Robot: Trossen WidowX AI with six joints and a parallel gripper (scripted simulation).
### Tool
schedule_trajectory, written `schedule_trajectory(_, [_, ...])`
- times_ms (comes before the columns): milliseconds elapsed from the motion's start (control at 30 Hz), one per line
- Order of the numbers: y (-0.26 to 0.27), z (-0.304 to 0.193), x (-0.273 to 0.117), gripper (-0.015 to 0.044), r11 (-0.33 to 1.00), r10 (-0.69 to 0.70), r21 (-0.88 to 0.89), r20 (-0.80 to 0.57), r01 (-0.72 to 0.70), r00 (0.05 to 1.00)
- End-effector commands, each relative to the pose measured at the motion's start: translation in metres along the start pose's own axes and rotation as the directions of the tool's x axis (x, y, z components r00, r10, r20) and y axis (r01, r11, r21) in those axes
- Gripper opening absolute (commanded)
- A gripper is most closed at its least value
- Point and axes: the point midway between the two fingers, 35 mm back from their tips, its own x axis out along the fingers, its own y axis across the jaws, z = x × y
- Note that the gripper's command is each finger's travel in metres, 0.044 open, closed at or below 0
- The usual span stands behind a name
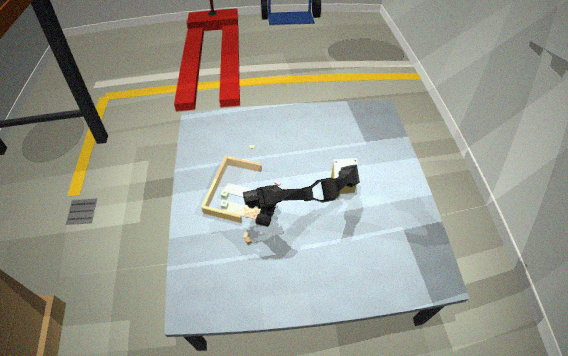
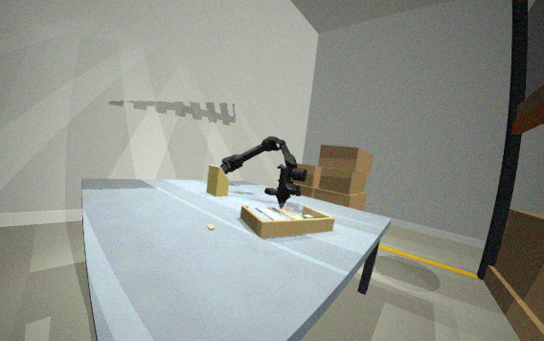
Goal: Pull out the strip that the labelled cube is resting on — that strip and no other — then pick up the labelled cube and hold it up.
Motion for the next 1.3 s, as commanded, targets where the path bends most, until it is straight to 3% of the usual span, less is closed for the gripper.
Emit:
schedule_trajectory(0, [-0.001,-0.01,0.004,0.0,1.0,-0.003,0.009,-0.013,0.003,1.0])
schedule_trajectory(1267, [-0.002,-0.068,0.006,0.0,1.0,-0.003,0.011,-0.016,0.003,1.0])
